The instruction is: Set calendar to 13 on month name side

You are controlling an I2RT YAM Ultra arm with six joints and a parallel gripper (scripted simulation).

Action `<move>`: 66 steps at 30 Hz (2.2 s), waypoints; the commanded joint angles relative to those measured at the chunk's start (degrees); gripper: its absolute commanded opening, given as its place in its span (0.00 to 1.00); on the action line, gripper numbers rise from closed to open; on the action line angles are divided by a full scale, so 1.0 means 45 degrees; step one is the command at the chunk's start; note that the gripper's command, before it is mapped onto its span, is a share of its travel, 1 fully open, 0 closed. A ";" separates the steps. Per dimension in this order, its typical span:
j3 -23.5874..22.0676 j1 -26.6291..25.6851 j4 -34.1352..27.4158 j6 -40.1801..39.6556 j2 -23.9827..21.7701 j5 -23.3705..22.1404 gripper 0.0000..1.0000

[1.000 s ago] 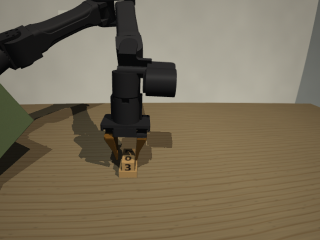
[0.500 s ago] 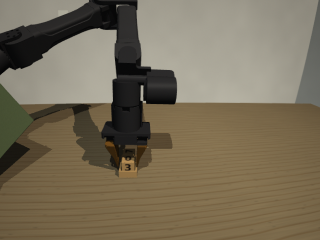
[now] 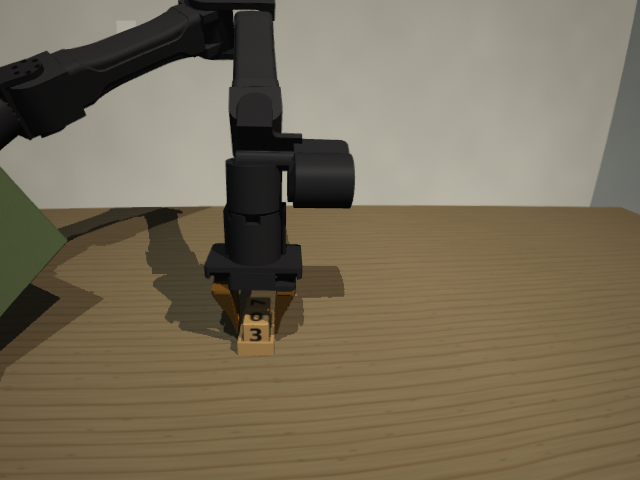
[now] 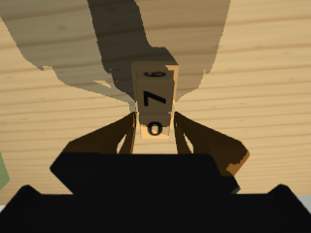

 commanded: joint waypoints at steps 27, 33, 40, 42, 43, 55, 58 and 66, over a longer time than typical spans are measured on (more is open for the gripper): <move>-0.0002 -0.0075 0.0016 0.0008 -0.0038 0.0000 0.26; -0.0002 -0.0075 0.0016 0.0008 -0.0038 0.0000 0.26; -0.0002 -0.0075 0.0016 0.0008 -0.0038 0.0000 0.26; -0.0002 -0.0075 0.0016 0.0008 -0.0038 0.0000 0.26; -0.0002 -0.0075 0.0016 0.0008 -0.0038 0.0000 0.26; -0.0002 -0.0075 0.0016 0.0008 -0.0038 0.0000 0.26; -0.0002 -0.0076 0.0013 0.0006 -0.0039 -0.0001 0.26; 0.0166 -0.0738 -0.1505 -0.1062 -0.0504 -0.0285 0.26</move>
